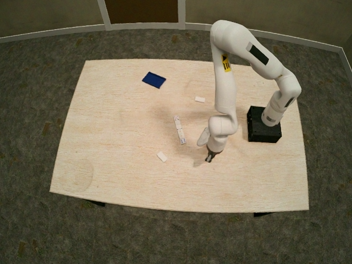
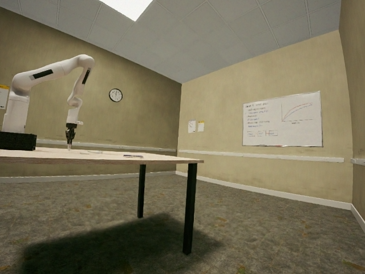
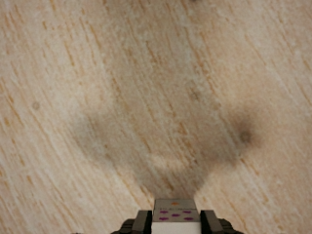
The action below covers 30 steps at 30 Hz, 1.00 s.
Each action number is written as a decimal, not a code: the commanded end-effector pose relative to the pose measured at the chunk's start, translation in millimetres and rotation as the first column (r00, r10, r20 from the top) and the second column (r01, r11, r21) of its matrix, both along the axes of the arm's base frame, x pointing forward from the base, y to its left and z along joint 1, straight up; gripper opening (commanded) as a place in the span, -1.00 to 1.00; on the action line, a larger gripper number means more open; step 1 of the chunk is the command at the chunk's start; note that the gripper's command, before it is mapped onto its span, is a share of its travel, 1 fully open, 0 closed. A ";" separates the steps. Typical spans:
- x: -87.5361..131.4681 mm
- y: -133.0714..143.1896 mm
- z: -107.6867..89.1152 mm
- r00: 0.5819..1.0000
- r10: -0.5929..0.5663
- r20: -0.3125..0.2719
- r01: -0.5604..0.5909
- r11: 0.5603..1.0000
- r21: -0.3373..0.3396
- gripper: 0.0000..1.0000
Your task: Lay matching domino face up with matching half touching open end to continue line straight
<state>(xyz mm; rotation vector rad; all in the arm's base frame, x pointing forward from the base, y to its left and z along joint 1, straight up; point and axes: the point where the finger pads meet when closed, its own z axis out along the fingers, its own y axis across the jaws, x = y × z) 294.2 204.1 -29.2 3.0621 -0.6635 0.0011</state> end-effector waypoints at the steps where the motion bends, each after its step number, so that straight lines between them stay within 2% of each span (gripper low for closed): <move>1: 0.2 0.2 0.3 1.000 0.000 0.002 0.000 1.000 0.000 -0.33; 30: -1.3 1.0 0.5 1.000 0.000 0.026 0.000 1.000 -0.010 -0.33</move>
